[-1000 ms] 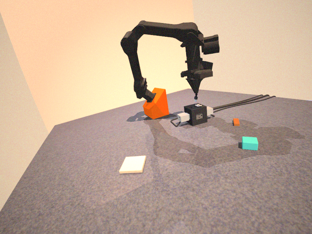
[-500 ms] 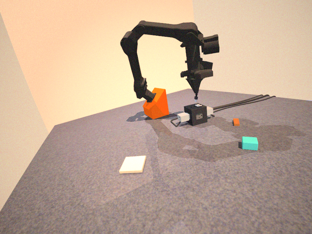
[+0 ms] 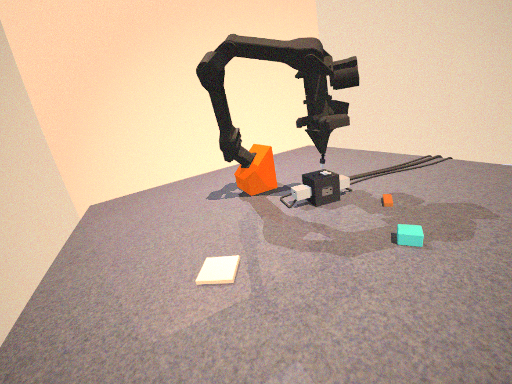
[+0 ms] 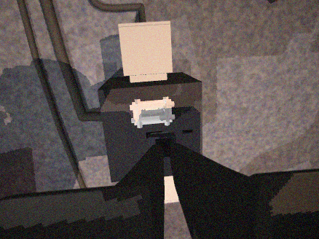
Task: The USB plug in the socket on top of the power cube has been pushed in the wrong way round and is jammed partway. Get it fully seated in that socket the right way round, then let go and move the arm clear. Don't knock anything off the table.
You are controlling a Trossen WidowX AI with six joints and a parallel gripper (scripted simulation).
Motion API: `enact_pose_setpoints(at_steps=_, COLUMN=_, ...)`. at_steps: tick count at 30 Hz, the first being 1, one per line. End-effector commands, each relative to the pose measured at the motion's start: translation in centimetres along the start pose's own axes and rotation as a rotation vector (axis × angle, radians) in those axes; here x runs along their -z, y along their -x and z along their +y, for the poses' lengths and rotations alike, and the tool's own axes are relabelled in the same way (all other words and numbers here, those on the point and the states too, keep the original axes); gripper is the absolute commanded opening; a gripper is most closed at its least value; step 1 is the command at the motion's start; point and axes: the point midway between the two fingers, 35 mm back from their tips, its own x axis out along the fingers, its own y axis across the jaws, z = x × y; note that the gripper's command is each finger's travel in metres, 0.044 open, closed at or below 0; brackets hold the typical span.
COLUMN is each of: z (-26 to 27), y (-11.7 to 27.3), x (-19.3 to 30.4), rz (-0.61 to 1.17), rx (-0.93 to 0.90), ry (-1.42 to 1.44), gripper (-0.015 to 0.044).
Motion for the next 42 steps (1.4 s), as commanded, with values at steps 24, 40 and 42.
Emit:
enact_pose_setpoints(at_steps=24, z=0.17, y=-0.42, x=-0.08, rz=-0.035, rx=-0.006, ry=0.011, gripper=0.0)
enact_pose_setpoints(at_steps=40, z=0.19, y=-0.61, x=-0.12, rz=-0.054, rx=-0.006, ry=0.014, gripper=0.0)
enact_pose_setpoints(at_steps=42, z=0.19, y=-0.63, x=-0.13, rz=-0.057, rx=-0.006, ry=0.014, gripper=0.0)
